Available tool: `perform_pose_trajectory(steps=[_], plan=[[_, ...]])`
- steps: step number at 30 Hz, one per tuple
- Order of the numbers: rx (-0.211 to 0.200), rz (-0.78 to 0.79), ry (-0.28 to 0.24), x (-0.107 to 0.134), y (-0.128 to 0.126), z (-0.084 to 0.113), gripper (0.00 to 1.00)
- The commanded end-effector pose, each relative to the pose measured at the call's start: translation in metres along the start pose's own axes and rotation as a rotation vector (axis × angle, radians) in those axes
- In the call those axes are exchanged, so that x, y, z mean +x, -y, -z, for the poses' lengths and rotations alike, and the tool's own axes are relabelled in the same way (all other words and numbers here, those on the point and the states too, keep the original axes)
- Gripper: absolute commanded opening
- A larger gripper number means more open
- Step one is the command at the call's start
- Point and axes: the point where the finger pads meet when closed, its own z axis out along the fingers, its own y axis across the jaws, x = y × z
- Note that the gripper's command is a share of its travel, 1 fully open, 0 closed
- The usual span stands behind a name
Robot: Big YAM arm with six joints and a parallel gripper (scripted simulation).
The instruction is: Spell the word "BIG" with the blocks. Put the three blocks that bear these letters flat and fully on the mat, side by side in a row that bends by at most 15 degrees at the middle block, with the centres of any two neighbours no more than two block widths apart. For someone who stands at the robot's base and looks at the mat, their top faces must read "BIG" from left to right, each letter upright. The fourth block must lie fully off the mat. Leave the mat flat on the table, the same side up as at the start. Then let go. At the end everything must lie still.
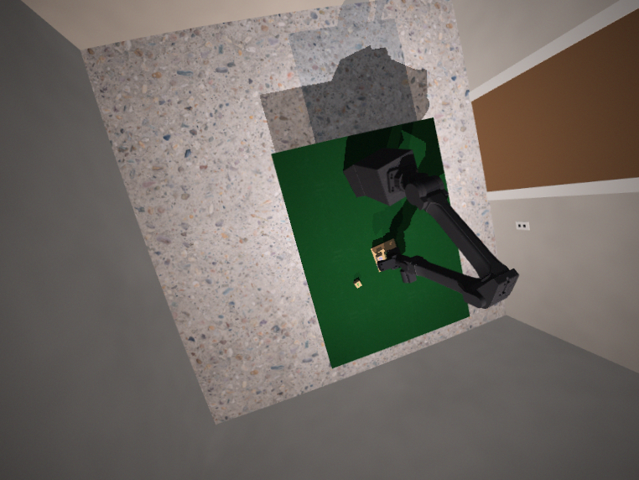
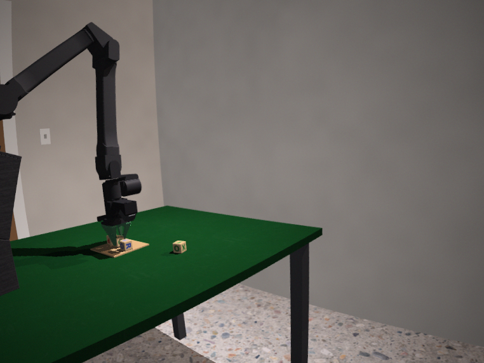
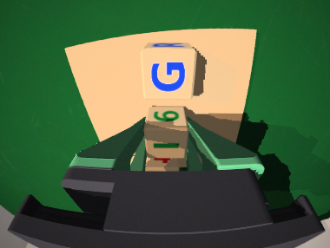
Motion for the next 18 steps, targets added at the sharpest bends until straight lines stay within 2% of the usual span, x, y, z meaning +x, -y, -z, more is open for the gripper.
perform_pose_trajectory(steps=[1,18], plan=[[0.004,0.014,0.004,0.0034,0.0028,-0.0076,0.27],[0.007,0.012,0.004,0.0031,0.0045,-0.0094,0.27]])
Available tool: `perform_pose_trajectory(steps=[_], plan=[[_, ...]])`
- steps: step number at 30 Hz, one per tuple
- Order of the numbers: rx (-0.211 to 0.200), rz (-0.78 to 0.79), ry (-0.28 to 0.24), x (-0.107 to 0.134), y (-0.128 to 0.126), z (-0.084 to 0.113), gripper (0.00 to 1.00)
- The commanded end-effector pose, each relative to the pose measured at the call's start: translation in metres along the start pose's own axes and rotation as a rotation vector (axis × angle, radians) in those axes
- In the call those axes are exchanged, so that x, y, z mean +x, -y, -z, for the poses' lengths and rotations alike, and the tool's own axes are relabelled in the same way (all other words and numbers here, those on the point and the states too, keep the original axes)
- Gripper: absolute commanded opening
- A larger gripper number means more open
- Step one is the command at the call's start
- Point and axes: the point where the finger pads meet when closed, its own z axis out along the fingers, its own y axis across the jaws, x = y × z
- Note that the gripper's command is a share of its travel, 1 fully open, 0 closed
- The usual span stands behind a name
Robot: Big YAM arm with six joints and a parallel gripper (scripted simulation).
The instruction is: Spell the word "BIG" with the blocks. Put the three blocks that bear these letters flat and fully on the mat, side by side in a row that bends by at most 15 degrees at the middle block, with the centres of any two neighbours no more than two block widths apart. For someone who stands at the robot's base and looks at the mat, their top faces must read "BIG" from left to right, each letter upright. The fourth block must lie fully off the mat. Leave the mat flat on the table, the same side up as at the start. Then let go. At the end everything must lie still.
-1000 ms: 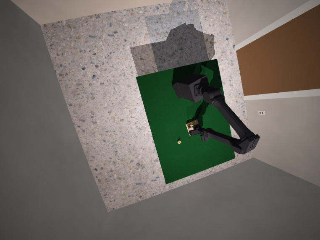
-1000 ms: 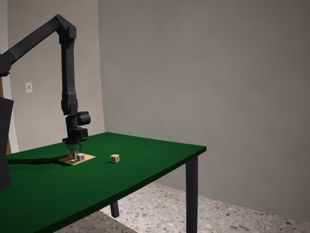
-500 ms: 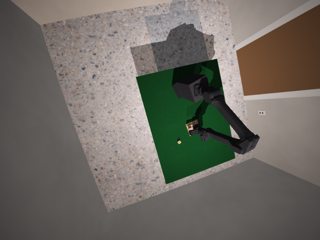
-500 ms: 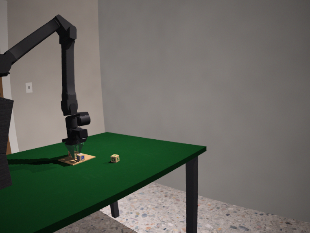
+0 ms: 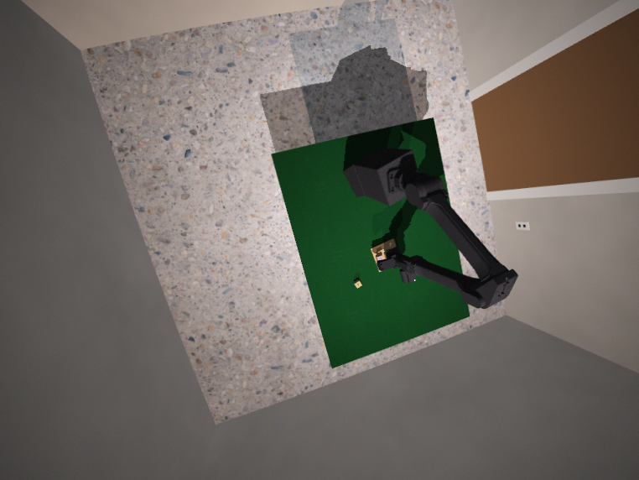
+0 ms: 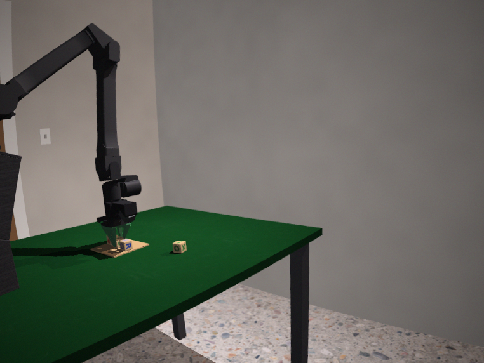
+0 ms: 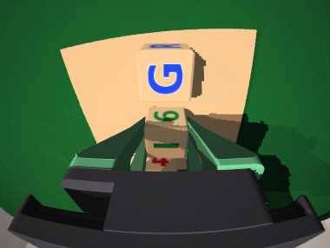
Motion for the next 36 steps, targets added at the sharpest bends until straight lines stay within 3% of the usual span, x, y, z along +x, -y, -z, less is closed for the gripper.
perform_pose_trajectory(steps=[1,8,23,31,32,36], plan=[[0.003,0.012,0.004,0.0032,0.0029,-0.0061,0.27],[0.003,0.012,0.004,0.0032,0.0029,-0.0061,0.27],[0.003,0.012,0.004,0.0032,0.0029,-0.0061,0.46],[0.003,0.012,0.004,0.0032,0.0029,-0.0061,0.46],[0.003,0.012,0.004,0.0032,0.0029,-0.0061,0.58],[0.003,0.012,0.004,0.0032,0.0029,-0.0061,0.58]])
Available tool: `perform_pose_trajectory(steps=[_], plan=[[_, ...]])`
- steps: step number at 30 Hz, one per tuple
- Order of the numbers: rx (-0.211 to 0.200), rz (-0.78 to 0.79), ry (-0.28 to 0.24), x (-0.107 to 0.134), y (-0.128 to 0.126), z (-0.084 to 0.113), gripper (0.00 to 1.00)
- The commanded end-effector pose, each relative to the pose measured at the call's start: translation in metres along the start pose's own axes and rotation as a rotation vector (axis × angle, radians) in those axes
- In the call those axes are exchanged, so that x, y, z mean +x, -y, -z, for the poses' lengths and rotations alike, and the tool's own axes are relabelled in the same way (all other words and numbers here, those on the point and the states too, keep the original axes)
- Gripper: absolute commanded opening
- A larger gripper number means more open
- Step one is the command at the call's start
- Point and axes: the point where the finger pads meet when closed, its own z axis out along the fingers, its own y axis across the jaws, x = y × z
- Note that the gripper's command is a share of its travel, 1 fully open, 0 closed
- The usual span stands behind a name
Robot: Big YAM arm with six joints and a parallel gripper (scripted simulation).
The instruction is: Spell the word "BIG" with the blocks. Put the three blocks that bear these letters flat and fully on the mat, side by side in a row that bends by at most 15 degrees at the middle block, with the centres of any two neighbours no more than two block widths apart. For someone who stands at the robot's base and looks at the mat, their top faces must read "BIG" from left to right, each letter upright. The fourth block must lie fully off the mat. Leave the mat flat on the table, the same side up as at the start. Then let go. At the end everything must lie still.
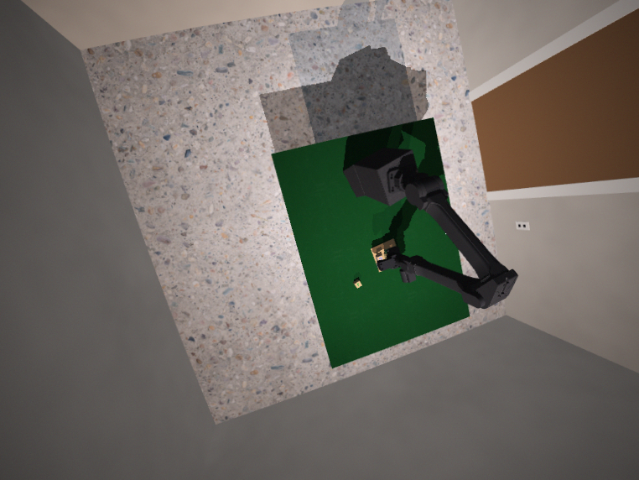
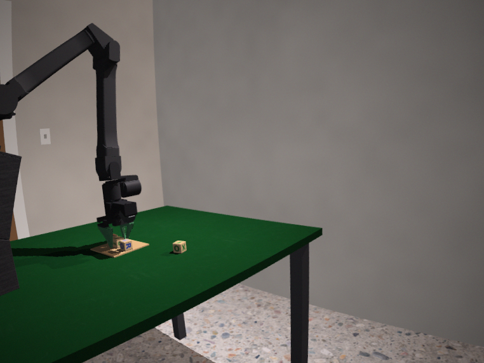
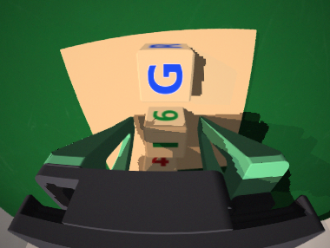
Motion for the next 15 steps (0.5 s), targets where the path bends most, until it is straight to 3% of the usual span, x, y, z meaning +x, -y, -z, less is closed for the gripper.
perform_pose_trajectory(steps=[1,15], plan=[[0.003,0.012,0.004,0.0032,0.0028,-0.0061,0.58],[0.006,0.012,0.004,0.0030,0.0041,-0.0057,0.58]])
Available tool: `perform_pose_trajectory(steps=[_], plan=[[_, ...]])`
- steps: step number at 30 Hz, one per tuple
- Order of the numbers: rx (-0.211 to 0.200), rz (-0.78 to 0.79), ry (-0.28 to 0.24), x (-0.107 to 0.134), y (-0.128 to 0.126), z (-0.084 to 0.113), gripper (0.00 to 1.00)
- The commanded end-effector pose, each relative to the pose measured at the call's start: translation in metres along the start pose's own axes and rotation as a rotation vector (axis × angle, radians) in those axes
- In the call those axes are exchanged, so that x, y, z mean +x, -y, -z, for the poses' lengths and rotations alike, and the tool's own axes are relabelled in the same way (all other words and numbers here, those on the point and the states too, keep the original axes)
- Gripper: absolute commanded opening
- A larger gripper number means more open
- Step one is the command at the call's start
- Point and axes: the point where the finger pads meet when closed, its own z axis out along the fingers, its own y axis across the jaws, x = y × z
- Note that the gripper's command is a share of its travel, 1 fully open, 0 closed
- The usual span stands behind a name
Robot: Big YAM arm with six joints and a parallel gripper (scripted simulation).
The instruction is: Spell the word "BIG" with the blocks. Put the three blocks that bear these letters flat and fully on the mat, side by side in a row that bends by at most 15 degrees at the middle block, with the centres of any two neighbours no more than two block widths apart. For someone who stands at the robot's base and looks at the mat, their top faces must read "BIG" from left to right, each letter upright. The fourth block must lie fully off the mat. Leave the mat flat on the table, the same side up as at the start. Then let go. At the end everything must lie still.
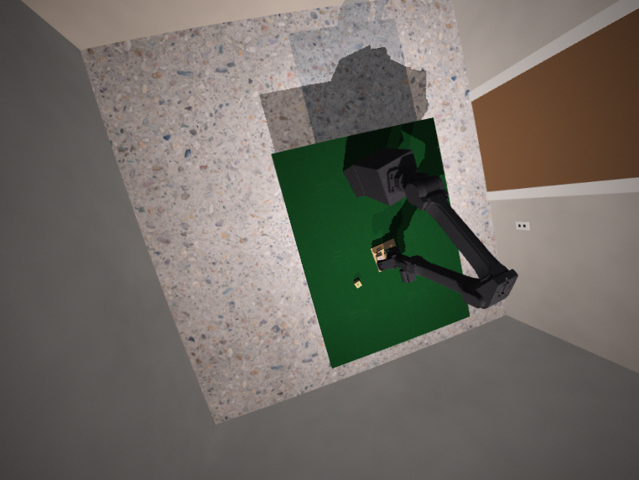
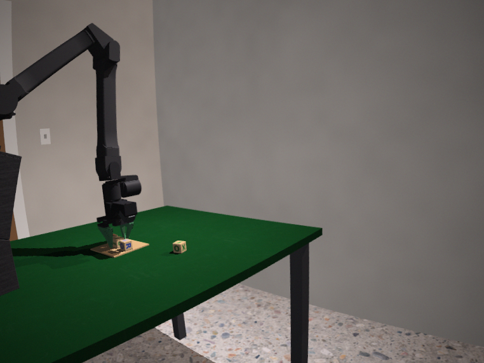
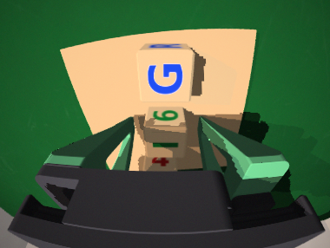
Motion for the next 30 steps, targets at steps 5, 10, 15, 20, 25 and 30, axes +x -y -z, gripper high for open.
perform_pose_trajectory(steps=[5,10,15,20,25,30], plan=[[0.019,0.011,0.004,0.003,0.009,-0.004,0.58],[-0.004,0.012,0.004,0.003,-0.002,0.012,0.58],[-0.004,0.011,0.005,0.001,-0.002,0.017,0.58],[-0.005,0.008,0.006,0.000,-0.002,0.021,0.58],[-0.006,0.004,0.007,-0.002,-0.003,0.029,0.58],[-0.007,0.000,0.008,-0.004,-0.003,0.037,0.58]])
